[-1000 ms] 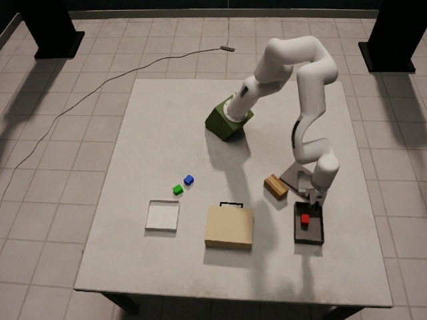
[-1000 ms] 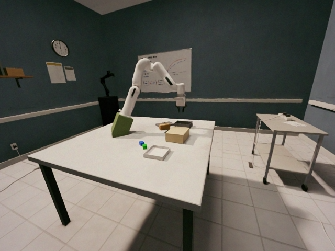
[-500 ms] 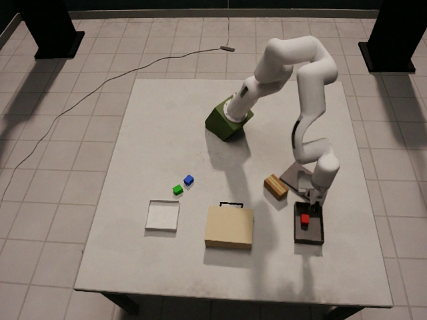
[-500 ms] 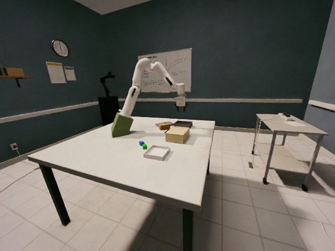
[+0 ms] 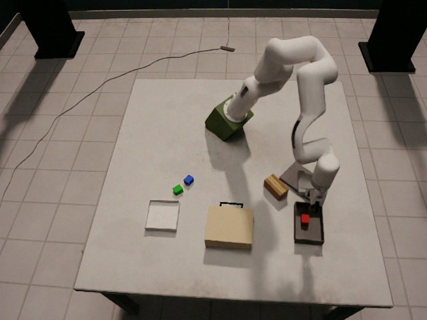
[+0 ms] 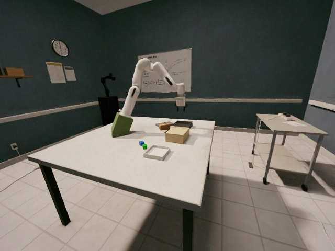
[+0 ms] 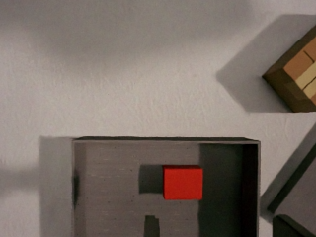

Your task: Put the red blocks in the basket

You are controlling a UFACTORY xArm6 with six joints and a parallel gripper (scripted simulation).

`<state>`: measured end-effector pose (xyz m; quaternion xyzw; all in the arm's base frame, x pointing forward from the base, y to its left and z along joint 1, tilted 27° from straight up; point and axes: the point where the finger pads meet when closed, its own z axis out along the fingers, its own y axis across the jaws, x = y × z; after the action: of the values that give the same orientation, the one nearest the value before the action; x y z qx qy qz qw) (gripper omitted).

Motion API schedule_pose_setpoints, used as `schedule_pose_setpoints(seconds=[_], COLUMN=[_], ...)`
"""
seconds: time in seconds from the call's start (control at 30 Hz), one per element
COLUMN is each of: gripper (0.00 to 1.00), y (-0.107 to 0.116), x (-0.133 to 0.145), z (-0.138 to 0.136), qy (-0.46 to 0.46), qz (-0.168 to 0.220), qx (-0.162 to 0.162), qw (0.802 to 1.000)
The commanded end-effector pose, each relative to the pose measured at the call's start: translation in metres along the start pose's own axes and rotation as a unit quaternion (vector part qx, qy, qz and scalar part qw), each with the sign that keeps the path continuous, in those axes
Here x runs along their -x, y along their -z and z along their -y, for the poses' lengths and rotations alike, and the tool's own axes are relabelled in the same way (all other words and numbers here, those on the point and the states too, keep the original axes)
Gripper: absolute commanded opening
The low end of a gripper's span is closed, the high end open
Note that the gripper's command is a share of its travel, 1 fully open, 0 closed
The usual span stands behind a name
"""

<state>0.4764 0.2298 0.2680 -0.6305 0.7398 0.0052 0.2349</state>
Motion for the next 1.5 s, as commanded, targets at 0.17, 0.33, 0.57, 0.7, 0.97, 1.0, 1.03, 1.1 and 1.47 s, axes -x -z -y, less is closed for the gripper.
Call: schedule_pose_setpoints(seconds=[0.17,0.33,0.57,0.7,0.97,1.0,1.03,1.1,1.47], gripper=[0.69,0.69,0.69,0.69,0.69,0.69,0.69,0.69,0.69], y=[0.001,-0.003,-0.013,-0.025,-0.054,-0.058,-0.062,-0.062,-0.102], x=[0.001,0.001,0.001,0.001,0.002,0.002,0.002,0.002,0.002], z=[0.001,0.001,0.001,0.001,0.002,0.002,0.002,0.002,0.002], qy=[0.0,0.0,0.0,0.0,0.0,0.0,0.0,0.0,0.0], qz=[0.001,0.001,0.001,0.001,0.001,0.001,0.001,0.001,0.001], qx=[-0.002,-0.002,-0.002,-0.002,-0.002,-0.002,-0.002,-0.002,-0.002], qw=[1.0,1.0,1.0,1.0,1.0,1.0,1.0,1.0,1.0])
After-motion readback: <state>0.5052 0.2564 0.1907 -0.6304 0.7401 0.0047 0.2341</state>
